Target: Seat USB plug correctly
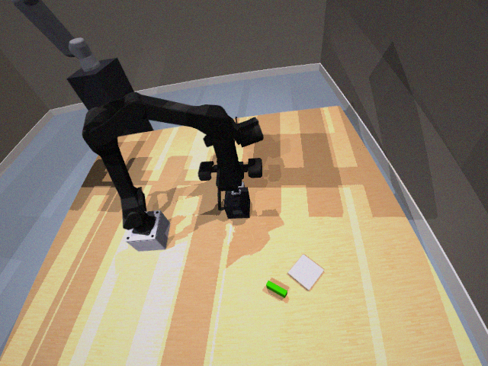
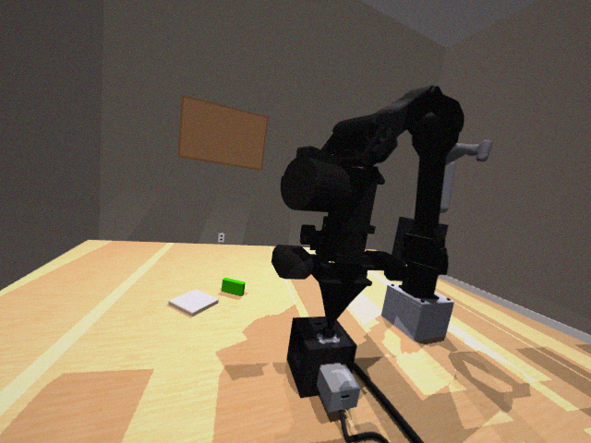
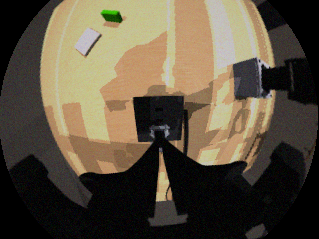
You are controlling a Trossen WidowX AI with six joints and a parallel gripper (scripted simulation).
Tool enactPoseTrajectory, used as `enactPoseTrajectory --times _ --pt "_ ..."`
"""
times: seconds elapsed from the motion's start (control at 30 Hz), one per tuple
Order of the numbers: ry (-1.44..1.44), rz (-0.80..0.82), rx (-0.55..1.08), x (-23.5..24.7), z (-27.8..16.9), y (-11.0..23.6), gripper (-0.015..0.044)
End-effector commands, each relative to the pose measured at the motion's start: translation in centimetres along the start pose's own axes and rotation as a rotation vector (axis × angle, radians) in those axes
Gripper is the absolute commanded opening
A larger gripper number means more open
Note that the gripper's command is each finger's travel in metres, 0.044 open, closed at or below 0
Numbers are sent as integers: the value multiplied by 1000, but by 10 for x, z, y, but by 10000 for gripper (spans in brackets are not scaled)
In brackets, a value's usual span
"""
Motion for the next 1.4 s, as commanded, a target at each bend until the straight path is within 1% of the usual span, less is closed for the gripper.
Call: enactPoseTrajectory --times 0.0,1.37 --pt "3 -2 -1 0 0 -2 0" --pt "3 -2 -1 0 0 -5 0"
Point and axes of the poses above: the point midway between the two fingers, 35 mm back from their tips, its own y axis back along the fingers, its own x axis across the jaws, z = x × y, the point moved 6 cm from there along y, back along the fingers, and after that the axes turned 2 degrees about y, right-handed, at the moved point
